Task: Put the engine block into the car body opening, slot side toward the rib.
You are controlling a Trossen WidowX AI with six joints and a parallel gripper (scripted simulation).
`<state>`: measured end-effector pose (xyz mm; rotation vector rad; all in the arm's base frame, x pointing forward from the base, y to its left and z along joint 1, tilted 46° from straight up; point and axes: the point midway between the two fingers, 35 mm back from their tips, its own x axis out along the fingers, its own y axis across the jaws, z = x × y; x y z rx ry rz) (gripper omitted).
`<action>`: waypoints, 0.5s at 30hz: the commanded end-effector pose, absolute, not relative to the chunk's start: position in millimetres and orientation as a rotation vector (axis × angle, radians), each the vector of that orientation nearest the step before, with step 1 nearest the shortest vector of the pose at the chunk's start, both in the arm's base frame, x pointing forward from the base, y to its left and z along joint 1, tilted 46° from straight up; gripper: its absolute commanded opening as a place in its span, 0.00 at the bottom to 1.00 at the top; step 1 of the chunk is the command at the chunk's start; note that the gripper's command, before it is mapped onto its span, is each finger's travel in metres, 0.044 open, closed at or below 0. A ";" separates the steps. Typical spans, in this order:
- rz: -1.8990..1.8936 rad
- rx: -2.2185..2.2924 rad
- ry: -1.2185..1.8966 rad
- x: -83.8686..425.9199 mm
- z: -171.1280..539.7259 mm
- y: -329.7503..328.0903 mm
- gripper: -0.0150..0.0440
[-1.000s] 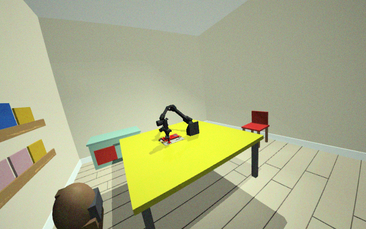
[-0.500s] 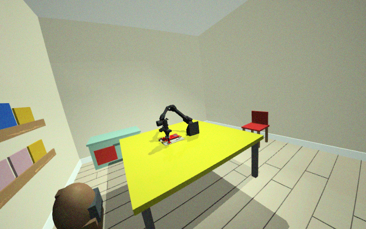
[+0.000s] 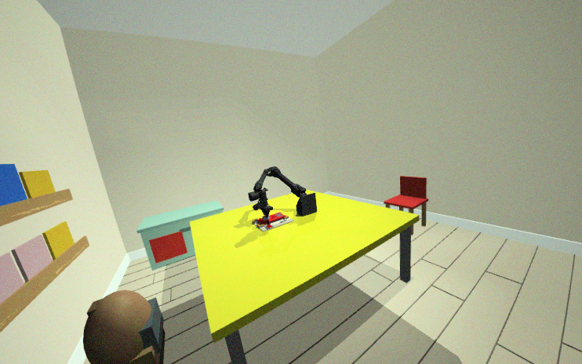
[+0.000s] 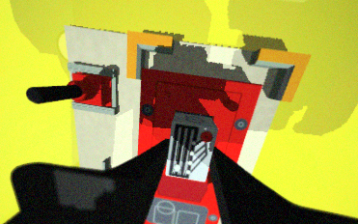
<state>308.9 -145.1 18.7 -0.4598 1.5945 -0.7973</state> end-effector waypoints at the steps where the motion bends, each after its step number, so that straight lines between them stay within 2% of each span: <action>1: -0.796 -0.469 1.594 309.1 18.7 -145.9 0.52; 10: -0.796 -0.469 1.594 308.9 17.9 -146.7 0.52; 15: -0.797 -0.460 1.594 308.7 17.8 -146.0 0.75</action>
